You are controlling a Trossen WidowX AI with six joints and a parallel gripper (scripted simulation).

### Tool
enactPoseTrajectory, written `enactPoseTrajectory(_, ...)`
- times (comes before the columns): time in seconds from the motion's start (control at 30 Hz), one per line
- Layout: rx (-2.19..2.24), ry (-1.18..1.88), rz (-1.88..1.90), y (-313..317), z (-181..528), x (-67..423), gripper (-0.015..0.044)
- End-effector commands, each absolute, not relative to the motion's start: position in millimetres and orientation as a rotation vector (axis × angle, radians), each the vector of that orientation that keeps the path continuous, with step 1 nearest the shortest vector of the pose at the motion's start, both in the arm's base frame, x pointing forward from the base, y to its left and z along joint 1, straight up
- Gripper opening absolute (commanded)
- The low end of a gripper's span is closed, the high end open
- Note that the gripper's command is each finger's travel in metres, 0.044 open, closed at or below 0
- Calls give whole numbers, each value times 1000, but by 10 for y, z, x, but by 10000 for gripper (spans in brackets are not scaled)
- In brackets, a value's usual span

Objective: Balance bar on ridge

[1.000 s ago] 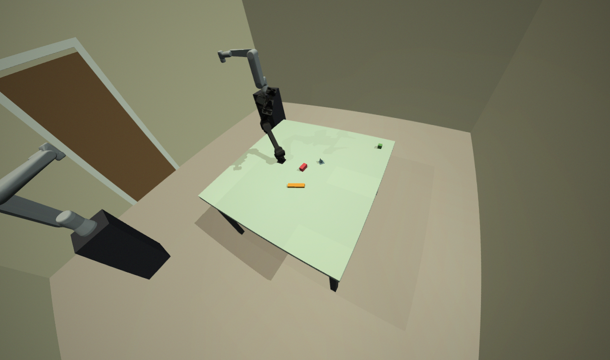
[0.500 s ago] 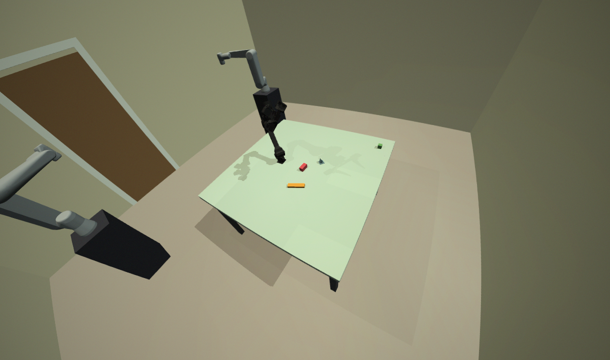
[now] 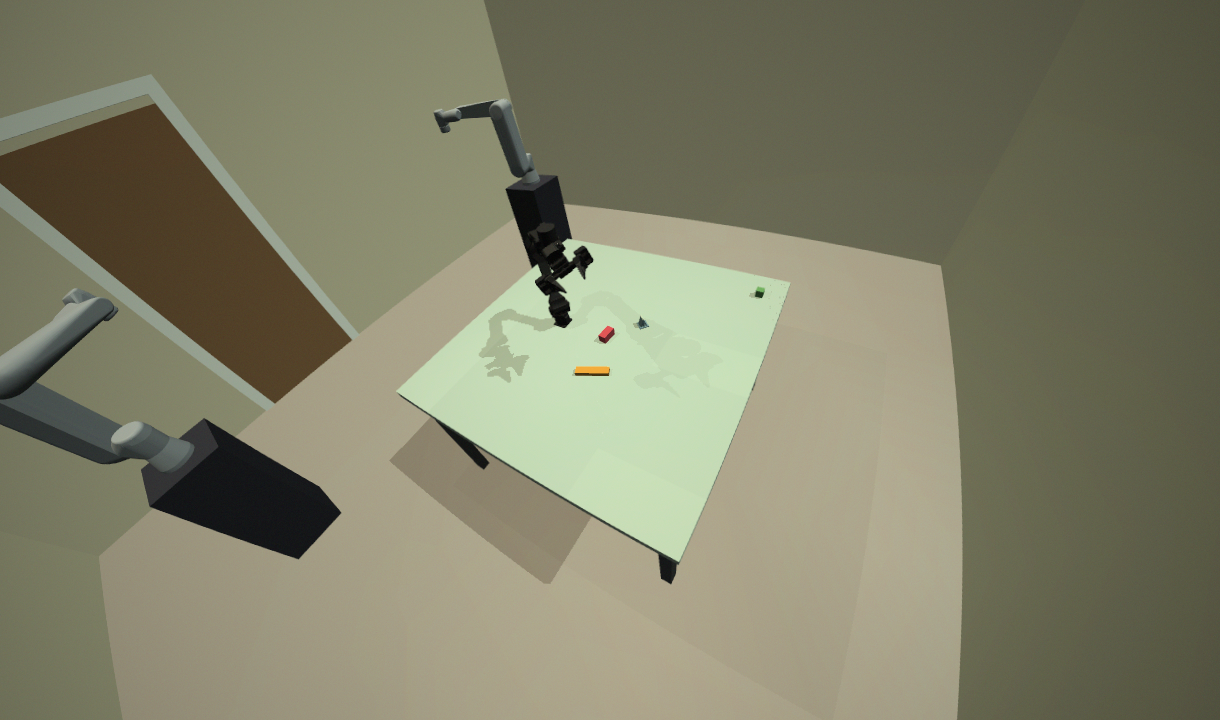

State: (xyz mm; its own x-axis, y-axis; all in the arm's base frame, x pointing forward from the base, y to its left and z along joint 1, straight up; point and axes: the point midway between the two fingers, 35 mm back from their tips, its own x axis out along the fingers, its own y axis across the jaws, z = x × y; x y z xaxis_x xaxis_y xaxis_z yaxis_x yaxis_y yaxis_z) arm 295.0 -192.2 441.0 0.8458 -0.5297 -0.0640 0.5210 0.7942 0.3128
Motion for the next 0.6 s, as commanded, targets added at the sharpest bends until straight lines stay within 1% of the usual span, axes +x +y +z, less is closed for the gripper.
enactPoseTrajectory(0.0, 249, 120, -587, -2034, 4117, 3053, 315)
enactPoseTrajectory(0.27, 100, 428, -573, -2195, 3475, 3185, 315)
enactPoseTrajectory(0.57, -55, 766, -473, -2287, 2774, 3200, 315)
